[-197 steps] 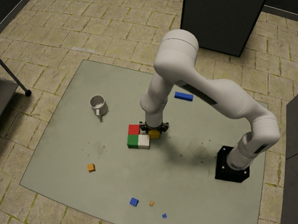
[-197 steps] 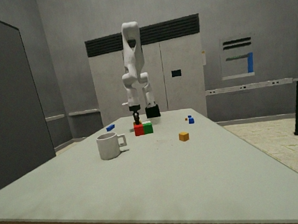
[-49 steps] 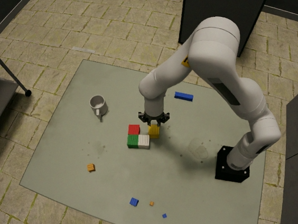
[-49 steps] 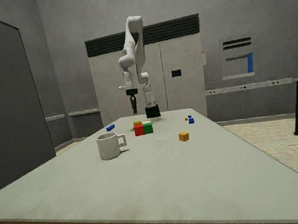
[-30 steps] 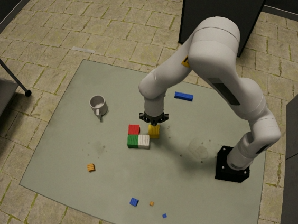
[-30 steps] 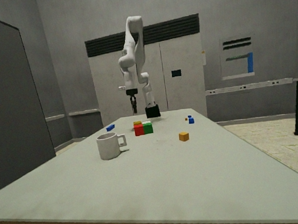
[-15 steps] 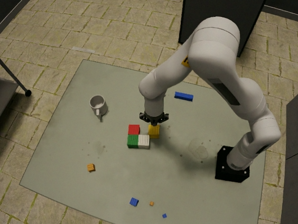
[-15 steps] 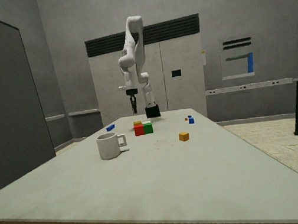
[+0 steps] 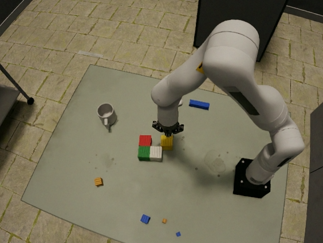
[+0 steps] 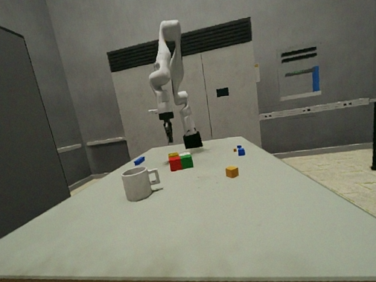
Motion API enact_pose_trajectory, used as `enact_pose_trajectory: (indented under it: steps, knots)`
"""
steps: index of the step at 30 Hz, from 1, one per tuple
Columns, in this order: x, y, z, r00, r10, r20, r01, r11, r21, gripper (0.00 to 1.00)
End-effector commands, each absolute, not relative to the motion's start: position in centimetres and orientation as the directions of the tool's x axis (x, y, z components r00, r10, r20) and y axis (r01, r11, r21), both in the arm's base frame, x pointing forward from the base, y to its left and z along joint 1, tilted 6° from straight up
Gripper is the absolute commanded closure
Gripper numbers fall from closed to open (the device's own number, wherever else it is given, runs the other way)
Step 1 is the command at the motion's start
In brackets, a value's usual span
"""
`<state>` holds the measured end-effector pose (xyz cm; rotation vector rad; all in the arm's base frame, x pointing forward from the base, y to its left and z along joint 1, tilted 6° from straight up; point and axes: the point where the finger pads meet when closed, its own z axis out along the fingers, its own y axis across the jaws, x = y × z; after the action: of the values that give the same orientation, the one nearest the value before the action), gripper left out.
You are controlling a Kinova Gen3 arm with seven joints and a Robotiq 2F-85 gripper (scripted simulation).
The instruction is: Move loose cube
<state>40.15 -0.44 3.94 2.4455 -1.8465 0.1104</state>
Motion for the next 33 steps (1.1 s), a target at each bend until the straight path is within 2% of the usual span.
enact_pose_trajectory:
  steps: [1,7,21,23,33]
  knots:
    - [39.9,-0.5,3.9,0.236,-0.966,0.104,-0.972,-0.236,0.018,0.9]
    - [39.6,-0.6,3.8,0.162,-0.981,0.105,-0.987,-0.161,0.018,0.9]
    - [38.0,-1.3,3.3,-0.234,-0.965,0.114,-0.971,0.237,0.01,0.9]
    - [38.0,-1.3,3.3,-0.234,-0.965,0.114,-0.971,0.237,0.01,0.9]
    - [36.7,-1.8,3.1,-0.587,-0.8,0.122,-0.807,0.59,-0.016,0.9]
